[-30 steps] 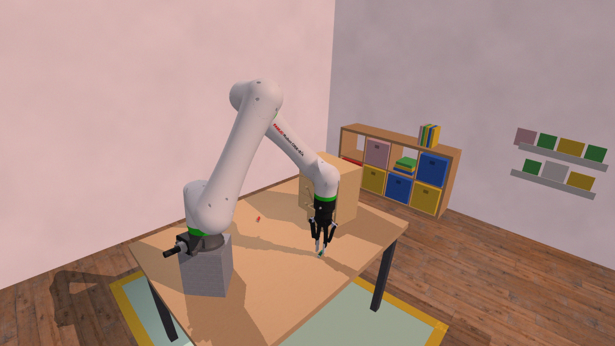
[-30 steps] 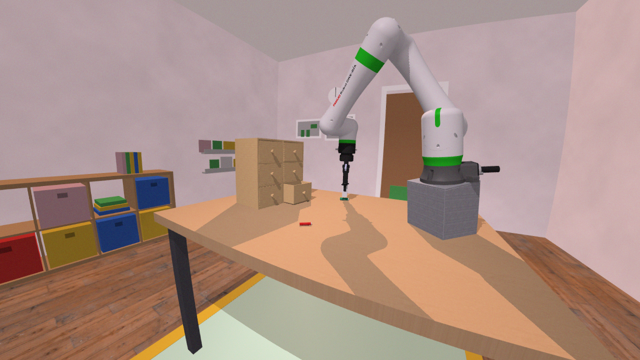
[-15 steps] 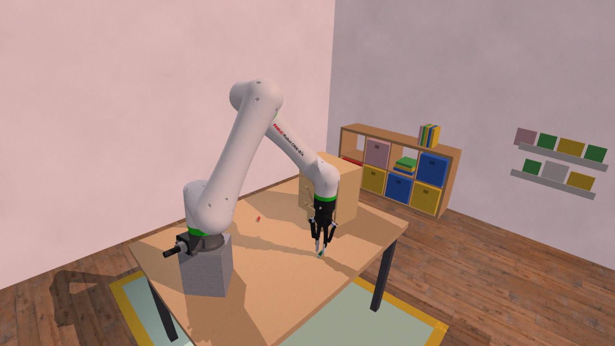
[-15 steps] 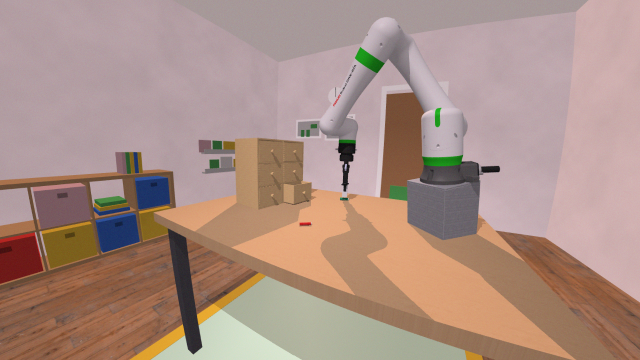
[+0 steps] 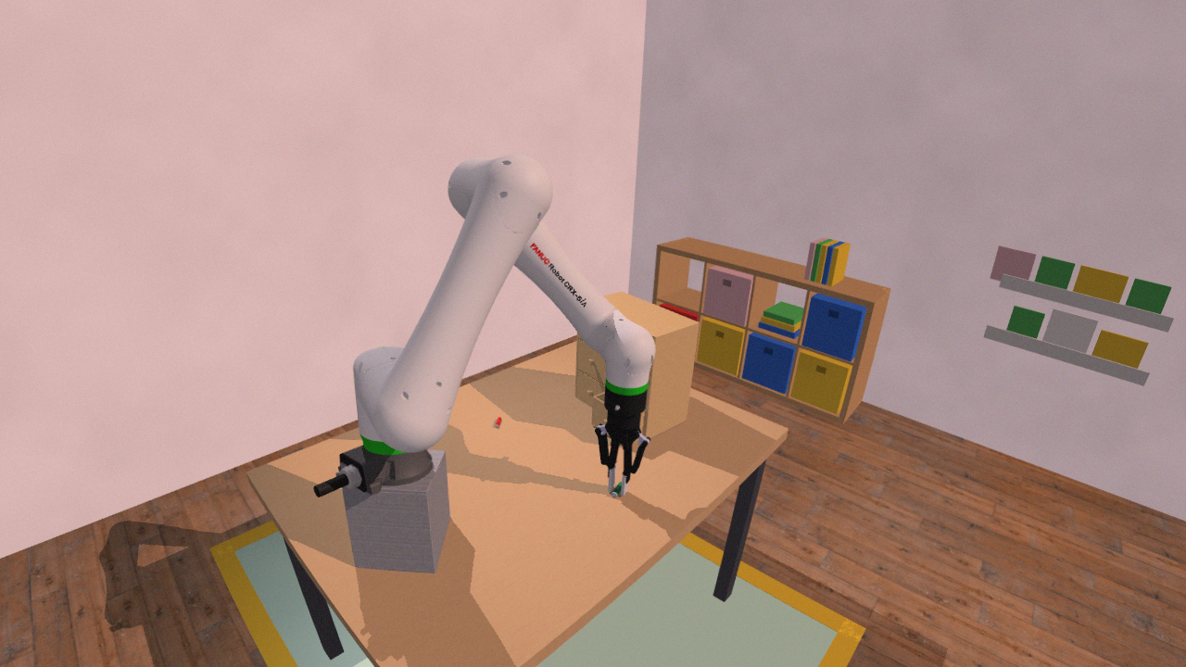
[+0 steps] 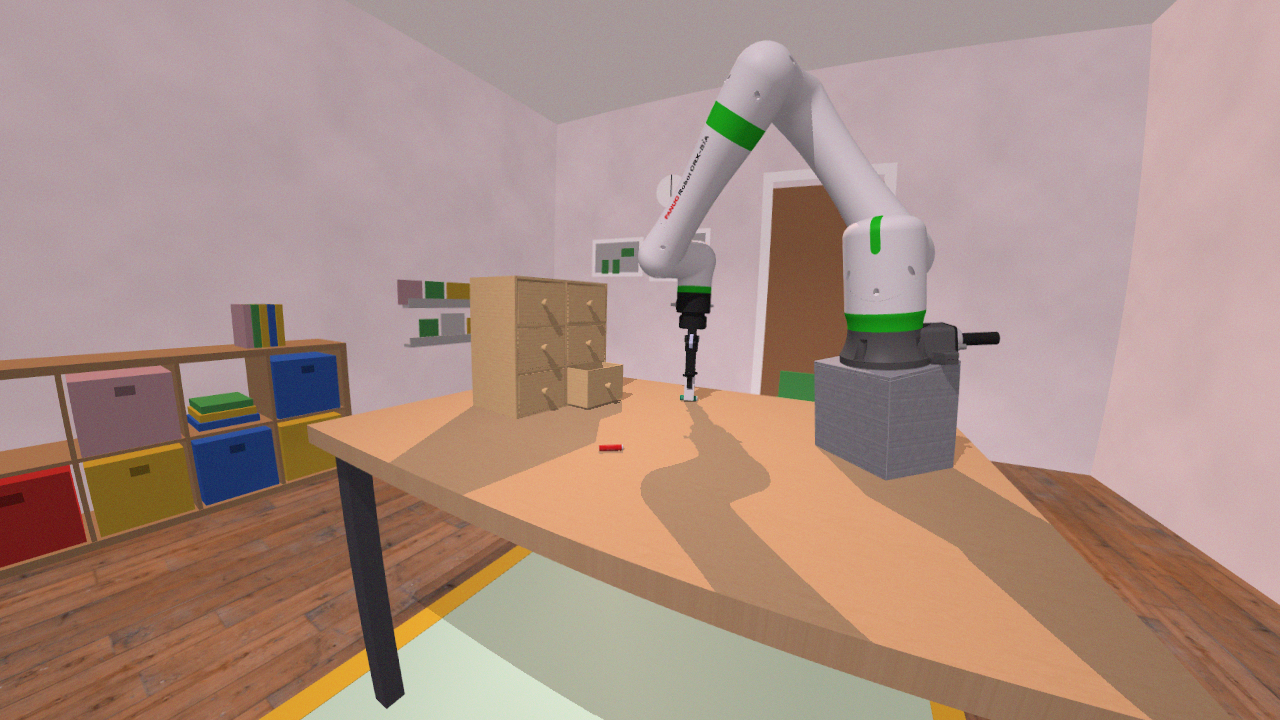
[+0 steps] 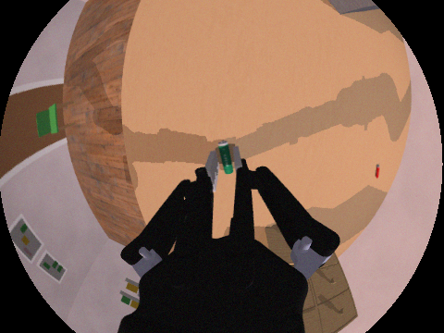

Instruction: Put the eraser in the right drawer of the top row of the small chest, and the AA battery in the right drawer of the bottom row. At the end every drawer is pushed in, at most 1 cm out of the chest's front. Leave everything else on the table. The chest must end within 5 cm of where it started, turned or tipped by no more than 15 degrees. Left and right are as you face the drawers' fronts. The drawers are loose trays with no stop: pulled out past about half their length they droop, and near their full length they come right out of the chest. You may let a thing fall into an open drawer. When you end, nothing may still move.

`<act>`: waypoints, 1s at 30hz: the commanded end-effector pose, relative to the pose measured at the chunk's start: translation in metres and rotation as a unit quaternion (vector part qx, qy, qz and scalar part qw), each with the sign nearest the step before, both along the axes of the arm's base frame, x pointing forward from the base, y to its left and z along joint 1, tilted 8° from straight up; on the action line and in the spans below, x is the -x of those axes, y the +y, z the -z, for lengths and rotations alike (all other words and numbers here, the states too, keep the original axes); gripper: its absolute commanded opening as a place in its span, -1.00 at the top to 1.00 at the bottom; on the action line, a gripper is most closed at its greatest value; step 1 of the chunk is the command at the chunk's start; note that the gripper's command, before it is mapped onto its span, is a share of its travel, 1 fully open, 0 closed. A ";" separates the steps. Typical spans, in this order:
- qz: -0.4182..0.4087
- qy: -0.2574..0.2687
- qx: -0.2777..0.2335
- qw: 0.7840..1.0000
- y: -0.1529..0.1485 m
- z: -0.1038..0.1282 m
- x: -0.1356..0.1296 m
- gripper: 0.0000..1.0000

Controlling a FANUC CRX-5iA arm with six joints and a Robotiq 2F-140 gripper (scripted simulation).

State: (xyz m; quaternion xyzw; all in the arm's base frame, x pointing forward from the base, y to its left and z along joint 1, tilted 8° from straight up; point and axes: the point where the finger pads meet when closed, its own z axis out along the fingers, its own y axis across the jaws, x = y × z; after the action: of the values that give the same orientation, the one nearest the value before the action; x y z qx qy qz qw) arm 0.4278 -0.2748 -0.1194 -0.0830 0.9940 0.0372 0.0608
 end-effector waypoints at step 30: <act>0.000 0.000 0.000 1.000 0.000 0.004 -0.001 0.89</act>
State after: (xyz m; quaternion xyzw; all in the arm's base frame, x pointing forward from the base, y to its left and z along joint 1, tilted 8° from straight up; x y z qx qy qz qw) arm 0.4283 -0.2745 -0.1236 -0.0830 0.9940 0.0372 0.0608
